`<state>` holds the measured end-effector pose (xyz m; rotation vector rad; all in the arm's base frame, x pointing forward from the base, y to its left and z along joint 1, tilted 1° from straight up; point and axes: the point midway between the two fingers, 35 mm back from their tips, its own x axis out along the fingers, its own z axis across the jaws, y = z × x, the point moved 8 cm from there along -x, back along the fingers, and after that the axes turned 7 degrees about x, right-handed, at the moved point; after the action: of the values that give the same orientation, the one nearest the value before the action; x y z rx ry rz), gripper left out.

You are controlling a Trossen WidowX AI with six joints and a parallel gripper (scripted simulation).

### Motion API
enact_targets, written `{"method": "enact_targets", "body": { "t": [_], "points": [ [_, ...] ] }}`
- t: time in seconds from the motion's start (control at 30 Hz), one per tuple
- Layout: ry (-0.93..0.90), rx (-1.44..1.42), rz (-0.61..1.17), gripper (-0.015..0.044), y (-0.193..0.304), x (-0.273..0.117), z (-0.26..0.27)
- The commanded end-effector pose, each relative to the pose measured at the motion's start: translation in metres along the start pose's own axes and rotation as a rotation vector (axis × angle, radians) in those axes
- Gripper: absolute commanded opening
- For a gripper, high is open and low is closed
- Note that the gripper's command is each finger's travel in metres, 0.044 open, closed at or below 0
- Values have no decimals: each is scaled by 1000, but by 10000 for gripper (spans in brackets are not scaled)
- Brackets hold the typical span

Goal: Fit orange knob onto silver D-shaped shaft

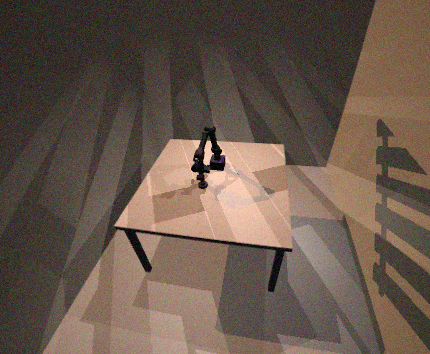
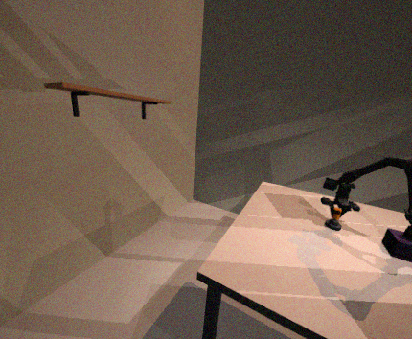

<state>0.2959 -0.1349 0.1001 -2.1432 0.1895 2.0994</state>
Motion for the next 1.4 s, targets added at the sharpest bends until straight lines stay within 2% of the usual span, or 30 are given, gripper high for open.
{"method": "enact_targets", "body": {
  "t": [0.0,0.37,0.6,1.37],
  "points": [
    [3,-6,5,0,0,1,0],
    [3,-14,5,0,1,-5,0],
    [2,-215,5,0,1,-3,-1],
    [2,-215,5,0,0,1,2]
  ]
}}
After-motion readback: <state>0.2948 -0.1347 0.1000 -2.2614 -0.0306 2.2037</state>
